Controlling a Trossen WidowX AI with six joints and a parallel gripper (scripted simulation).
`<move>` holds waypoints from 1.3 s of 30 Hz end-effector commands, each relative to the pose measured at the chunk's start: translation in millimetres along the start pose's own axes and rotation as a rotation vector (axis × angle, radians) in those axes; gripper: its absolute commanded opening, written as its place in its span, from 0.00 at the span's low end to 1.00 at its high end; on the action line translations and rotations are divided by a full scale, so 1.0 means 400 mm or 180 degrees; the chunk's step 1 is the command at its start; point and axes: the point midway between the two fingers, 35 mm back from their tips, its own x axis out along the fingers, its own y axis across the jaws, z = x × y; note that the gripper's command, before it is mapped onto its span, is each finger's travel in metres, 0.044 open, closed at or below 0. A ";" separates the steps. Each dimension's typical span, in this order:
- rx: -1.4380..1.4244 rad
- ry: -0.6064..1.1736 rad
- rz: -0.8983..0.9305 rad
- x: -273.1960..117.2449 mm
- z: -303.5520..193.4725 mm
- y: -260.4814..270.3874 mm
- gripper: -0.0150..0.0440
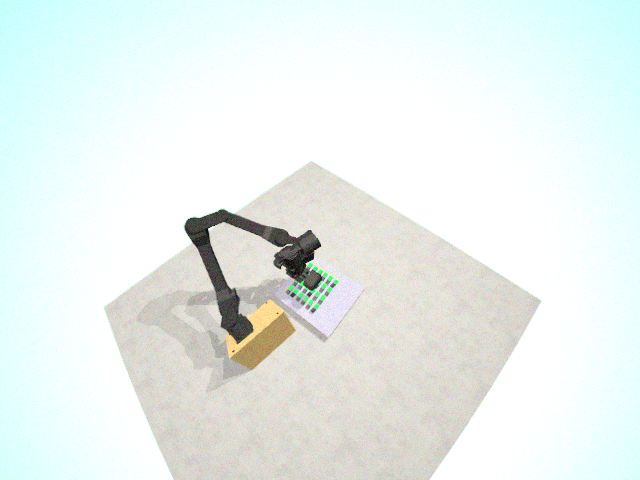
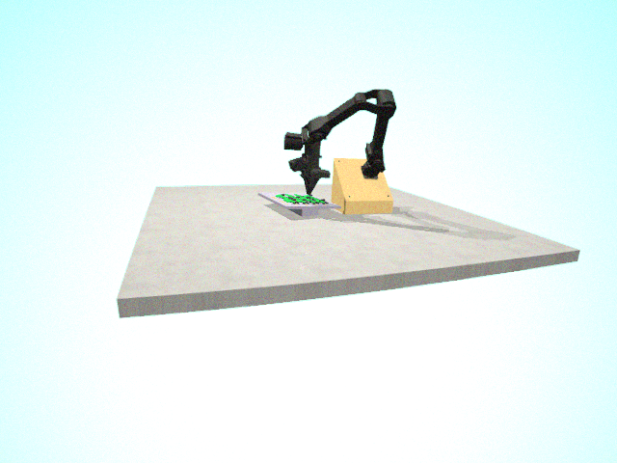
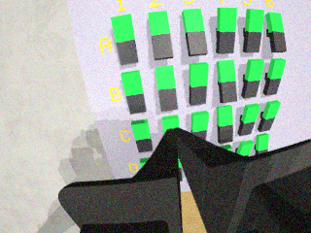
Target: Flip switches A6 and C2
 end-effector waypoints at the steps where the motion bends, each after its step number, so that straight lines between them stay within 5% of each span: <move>1: 0.0039 0.0028 0.0020 0.016 -0.007 -0.002 0.25; 39: 0.0040 0.0028 0.0022 0.039 -0.007 -0.002 0.25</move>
